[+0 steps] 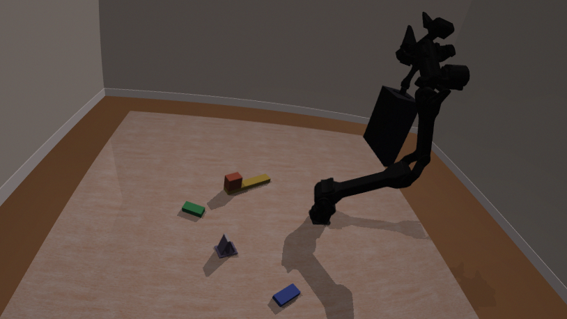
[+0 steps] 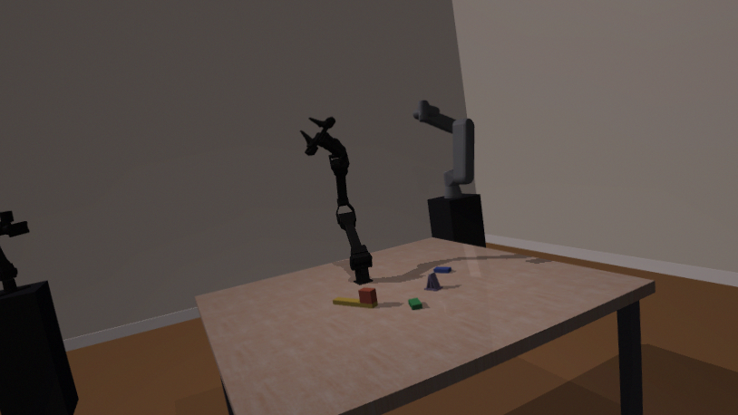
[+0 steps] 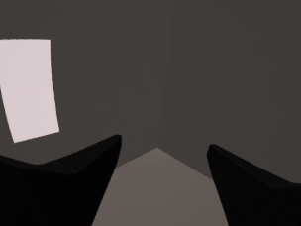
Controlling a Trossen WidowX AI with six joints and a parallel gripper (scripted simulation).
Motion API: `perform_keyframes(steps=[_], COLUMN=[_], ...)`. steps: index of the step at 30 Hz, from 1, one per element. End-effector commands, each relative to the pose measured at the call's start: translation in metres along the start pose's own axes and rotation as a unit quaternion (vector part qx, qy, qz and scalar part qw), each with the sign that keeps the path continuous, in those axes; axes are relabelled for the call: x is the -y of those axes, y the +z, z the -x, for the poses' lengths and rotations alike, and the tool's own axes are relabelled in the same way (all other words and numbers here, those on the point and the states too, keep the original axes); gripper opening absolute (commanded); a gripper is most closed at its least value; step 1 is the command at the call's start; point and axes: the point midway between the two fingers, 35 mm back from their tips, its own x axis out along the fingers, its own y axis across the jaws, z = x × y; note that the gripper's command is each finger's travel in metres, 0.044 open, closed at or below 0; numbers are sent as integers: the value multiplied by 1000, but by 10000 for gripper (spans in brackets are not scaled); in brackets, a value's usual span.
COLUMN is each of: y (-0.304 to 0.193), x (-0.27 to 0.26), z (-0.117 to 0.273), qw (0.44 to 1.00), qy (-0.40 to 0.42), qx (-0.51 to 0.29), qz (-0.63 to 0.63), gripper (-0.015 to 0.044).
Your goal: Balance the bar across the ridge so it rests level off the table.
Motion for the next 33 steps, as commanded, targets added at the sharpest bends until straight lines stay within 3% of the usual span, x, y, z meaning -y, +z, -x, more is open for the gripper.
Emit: perform_keyframes(steps=[1,11,20,33], y=[-46,-172,-254,-362], x=[4,37,83,189], z=[-6,-16,-11,34], qw=[999,982,955,871], qy=[-4,-47,-104,-281], qx=[-48,-178,-264,-397], qz=[9,47,81,65], gripper=[315,315,315,315])
